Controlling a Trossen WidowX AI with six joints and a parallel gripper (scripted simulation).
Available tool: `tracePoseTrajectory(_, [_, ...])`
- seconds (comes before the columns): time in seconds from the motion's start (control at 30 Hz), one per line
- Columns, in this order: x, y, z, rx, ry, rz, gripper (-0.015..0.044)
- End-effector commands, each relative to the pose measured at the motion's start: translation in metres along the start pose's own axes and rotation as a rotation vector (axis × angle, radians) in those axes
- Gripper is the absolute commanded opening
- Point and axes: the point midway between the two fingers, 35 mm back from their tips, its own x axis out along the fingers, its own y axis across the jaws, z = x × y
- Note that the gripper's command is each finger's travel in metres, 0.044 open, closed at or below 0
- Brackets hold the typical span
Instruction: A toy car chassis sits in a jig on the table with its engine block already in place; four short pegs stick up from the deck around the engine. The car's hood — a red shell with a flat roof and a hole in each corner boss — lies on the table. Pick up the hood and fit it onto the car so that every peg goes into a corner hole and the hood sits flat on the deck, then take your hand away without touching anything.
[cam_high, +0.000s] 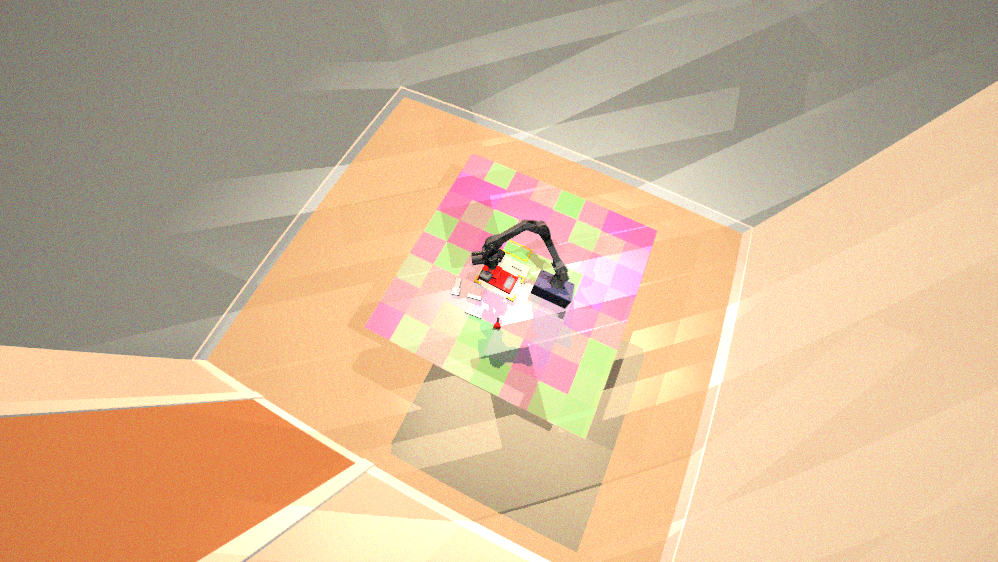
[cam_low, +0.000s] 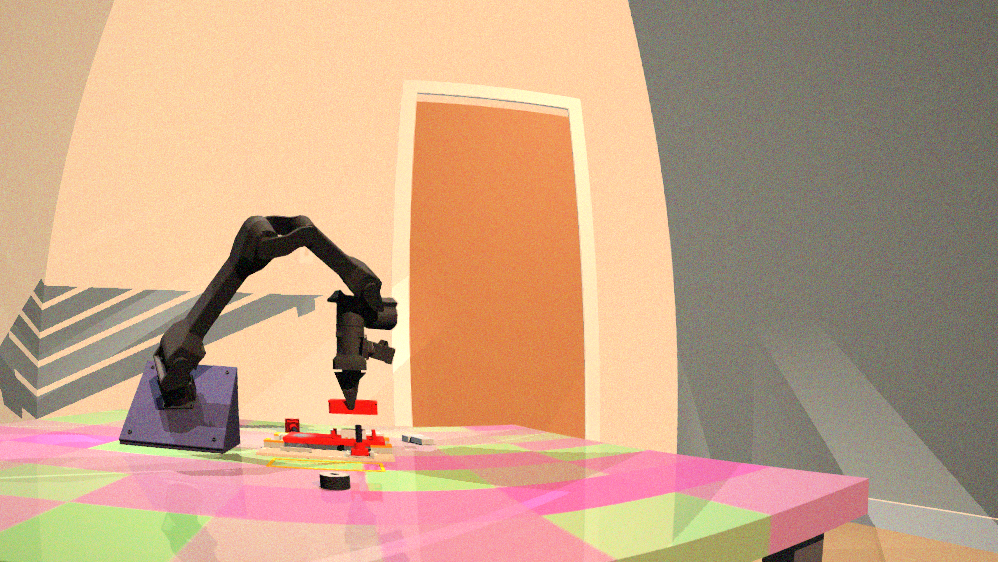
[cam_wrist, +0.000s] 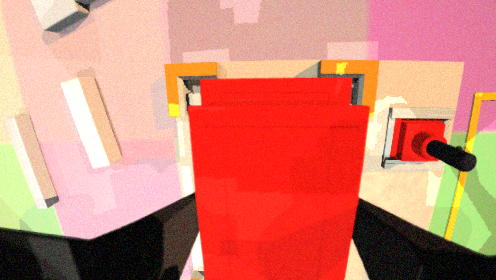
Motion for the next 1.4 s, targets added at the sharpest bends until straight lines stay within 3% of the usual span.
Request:
tracePoseTrajectory(0.0, [0.019, 0.000, -0.001, -0.007, 0.002, -0.008, 0.0000])
tracePoseTrajectory(1.37, [0.030, 0.000, -0.001, -0.006, 0.002, -0.009, 0.0000])
